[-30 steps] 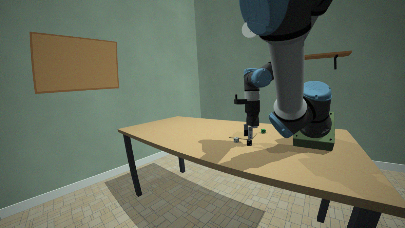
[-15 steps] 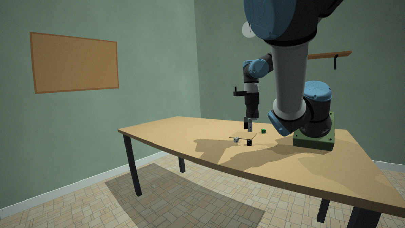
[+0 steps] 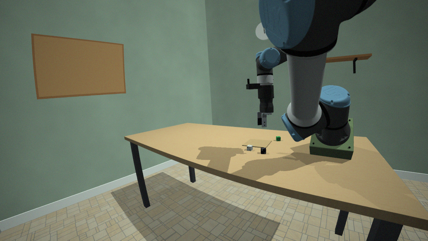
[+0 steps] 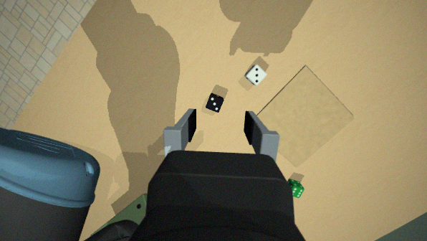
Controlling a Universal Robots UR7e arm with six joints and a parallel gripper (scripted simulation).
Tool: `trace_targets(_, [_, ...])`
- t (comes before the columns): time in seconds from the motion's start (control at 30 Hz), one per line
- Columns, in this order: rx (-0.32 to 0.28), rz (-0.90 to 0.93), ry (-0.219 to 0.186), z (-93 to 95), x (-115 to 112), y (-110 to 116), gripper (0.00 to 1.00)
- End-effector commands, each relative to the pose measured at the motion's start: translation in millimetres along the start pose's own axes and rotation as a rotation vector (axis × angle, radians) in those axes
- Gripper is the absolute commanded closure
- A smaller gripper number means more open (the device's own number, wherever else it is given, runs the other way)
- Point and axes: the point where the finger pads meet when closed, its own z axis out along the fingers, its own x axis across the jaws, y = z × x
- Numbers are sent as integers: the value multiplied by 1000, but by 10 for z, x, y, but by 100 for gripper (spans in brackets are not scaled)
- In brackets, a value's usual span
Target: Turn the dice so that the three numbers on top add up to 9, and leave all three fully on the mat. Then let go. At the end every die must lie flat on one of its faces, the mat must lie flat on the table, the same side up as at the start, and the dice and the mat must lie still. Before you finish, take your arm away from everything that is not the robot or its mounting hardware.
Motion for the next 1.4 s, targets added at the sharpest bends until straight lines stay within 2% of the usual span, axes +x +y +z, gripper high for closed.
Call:
trace_targets(0.0, [1,0,-1,-70,-15,6,0])
trace_targets(0.4, [1,49,-1,-61,-27,12,0])
trace_targets(0.53, [1,216,-1,-29,-66,36,0])
trace_targets(0.7, [1,334,-1,-5,-93,58,0])
trace_targets(1.37, [1,342,-1,-3,-95,59,0])
